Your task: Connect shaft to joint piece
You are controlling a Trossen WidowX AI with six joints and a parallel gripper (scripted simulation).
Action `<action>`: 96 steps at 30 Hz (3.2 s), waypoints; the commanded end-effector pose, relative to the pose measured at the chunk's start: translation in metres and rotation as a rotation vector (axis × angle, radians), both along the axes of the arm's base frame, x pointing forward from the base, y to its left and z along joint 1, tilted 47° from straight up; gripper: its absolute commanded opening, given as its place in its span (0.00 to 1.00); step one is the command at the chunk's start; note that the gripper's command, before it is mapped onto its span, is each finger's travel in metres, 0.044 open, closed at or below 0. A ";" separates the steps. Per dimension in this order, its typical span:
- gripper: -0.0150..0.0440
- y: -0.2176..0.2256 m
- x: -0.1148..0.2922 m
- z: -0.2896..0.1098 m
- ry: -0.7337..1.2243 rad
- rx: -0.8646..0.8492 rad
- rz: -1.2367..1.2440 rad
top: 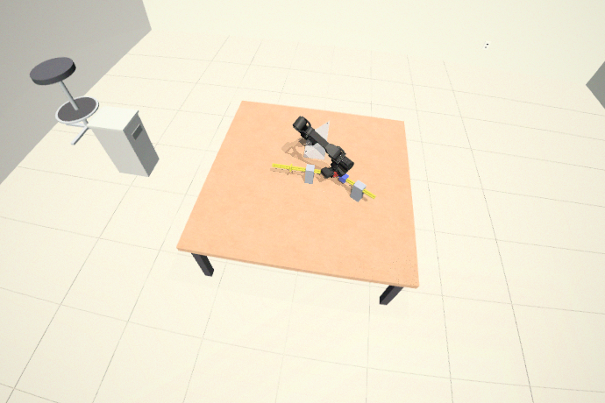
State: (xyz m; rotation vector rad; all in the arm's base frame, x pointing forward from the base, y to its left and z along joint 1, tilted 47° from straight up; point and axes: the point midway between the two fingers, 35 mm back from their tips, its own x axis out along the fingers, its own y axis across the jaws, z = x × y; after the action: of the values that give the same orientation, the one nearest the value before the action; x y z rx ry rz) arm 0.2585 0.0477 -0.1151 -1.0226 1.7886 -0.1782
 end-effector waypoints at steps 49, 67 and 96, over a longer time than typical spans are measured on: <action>0.56 0.000 0.000 0.000 0.002 0.001 0.003; 0.56 0.000 0.000 0.000 0.002 0.001 0.003; 0.37 0.000 0.000 0.000 0.000 0.000 0.000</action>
State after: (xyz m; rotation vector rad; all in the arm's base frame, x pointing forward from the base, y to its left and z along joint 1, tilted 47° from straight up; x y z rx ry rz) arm 0.2585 0.0477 -0.1151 -1.0229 1.7889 -0.1781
